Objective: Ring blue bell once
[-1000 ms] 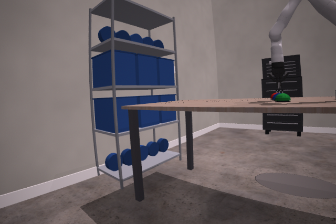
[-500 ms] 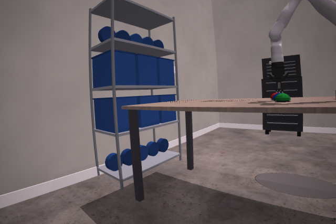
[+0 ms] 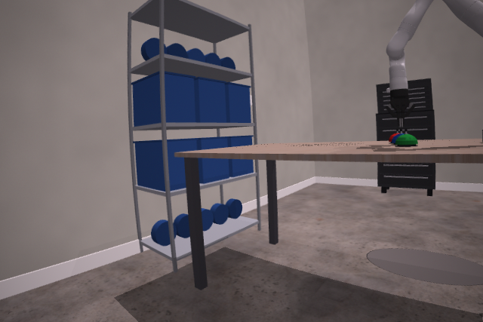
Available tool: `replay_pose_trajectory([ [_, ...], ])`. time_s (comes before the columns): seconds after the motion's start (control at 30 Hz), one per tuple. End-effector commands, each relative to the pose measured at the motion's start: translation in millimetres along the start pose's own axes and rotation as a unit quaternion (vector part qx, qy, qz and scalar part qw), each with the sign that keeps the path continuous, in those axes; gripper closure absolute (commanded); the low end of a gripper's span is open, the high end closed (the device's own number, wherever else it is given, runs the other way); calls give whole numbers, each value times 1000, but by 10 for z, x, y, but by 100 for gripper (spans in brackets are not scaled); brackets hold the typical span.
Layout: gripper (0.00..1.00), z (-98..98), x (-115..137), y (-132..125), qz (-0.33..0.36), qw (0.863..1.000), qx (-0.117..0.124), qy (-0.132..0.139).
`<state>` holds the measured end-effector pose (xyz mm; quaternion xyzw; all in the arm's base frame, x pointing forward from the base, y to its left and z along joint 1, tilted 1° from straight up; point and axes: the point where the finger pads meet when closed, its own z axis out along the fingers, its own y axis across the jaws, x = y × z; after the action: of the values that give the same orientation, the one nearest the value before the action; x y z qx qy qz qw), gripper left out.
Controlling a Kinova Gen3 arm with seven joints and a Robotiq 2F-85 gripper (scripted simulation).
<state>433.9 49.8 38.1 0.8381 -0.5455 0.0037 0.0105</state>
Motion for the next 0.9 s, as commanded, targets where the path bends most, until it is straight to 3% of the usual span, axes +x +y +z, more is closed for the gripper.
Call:
replay_pose_trajectory([
  [0.0, 100, -9, -19, -5, -2, 1000, 0, 0],
  [0.6, 100, -5, -19, -6, -2, 1000, 0, 0],
  [0.87, 100, 90, -21, -10, -3, 1000, 2, 0],
])
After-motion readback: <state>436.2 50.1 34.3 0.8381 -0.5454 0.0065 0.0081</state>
